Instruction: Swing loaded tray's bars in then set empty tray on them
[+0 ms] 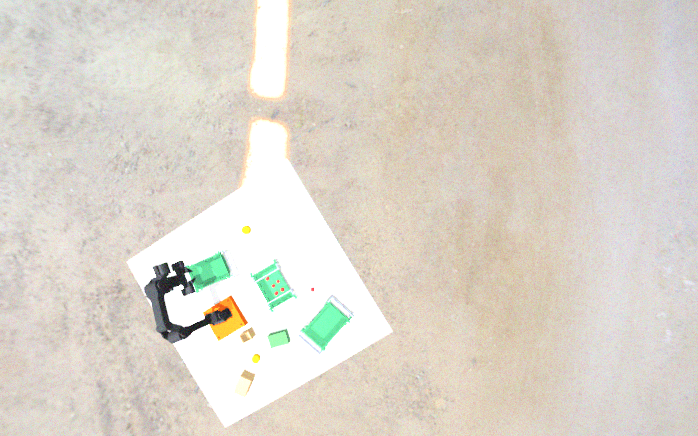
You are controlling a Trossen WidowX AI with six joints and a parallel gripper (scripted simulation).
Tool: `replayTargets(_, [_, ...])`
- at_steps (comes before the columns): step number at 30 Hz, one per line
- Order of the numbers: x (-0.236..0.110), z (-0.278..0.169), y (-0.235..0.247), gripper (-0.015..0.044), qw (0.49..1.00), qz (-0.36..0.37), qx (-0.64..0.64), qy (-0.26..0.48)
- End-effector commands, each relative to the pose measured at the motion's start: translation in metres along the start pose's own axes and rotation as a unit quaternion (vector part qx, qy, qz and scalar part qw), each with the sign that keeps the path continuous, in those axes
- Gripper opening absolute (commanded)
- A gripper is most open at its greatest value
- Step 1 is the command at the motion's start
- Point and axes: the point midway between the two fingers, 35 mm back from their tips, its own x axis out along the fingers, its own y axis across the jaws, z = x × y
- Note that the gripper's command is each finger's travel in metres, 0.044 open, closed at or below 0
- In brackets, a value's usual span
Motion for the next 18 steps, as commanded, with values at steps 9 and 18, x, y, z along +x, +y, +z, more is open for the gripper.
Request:
replayTargets(9, [0.033,-0.002,0.042,0.0440,1.000,-0.001,0.007,0.001])
replayTargets(18, [0.075,-0.003,0.090,0.0440,1.000,-0.001,0.001,0.003])
